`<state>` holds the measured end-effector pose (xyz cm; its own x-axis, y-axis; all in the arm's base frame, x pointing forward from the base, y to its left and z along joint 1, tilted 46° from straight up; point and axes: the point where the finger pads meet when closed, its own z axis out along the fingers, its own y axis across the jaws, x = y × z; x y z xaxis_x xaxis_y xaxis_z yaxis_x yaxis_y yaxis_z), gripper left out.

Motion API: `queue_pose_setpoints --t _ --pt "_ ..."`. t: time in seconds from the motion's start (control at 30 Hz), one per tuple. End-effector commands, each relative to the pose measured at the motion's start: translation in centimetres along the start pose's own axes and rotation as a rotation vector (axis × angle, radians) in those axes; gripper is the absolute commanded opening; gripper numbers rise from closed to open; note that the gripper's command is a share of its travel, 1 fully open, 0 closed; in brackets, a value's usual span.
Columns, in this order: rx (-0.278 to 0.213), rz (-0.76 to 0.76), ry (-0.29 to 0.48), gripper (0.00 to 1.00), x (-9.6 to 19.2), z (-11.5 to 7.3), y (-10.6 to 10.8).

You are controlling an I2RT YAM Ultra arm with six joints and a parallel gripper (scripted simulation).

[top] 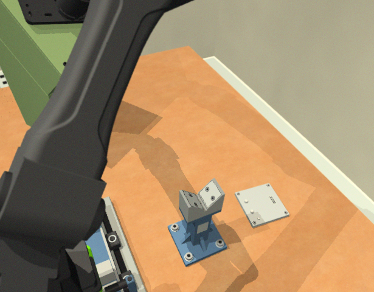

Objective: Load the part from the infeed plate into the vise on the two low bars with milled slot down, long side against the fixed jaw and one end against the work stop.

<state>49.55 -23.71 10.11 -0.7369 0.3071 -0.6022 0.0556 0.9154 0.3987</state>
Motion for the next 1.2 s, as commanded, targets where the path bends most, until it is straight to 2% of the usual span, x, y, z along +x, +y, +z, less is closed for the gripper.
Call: queue_pose_setpoints --t 0.0,1.17 --pt "0.016 0.009 -0.02 0.0 -0.31 -1.09 -0.54" --pt "0.019 0.003 -0.029 0.0 -0.77 -1.53 -0.36"
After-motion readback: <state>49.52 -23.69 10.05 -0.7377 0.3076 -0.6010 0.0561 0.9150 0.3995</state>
